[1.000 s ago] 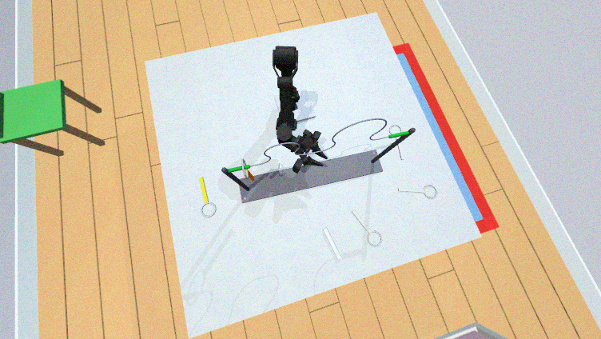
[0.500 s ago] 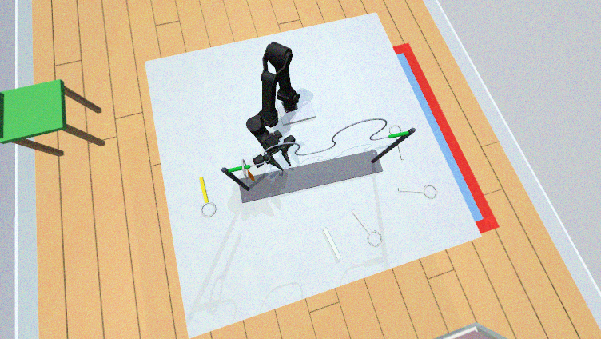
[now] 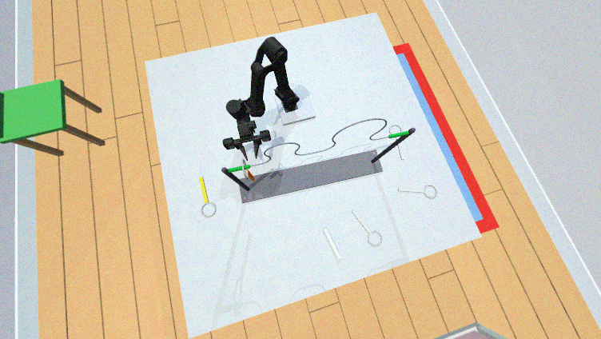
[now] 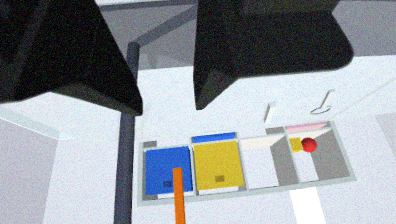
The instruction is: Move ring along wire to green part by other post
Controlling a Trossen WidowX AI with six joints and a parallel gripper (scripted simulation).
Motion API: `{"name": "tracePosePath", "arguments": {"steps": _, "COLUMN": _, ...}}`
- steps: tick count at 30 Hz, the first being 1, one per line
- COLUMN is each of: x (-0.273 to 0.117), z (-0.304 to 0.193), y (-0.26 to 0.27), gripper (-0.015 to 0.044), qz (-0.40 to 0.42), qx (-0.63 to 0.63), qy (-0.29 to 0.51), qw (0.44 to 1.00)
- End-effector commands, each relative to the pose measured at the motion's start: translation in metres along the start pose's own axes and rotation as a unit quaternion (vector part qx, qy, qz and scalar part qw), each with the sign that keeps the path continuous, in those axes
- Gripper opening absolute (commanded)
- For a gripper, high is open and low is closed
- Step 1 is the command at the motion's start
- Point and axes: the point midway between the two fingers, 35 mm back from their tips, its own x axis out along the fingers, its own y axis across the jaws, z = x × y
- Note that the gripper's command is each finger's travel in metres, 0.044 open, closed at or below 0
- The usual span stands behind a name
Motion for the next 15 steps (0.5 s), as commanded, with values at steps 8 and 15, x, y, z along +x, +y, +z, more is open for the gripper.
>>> {"name": "tracePosePath", "arguments": {"steps": 8, "x": 0.038, "z": 0.041, "y": -0.007, "gripper": 0.016, "qz": -0.009, "qx": 0.003, "qy": -0.002, "qw": 1.0}}
{"name": "tracePosePath", "arguments": {"steps": 15, "x": 0.049, "z": 0.052, "y": -0.006, "gripper": 0.016, "qz": -0.009, "qx": 0.004, "qy": -0.003, "qw": 1.0}}
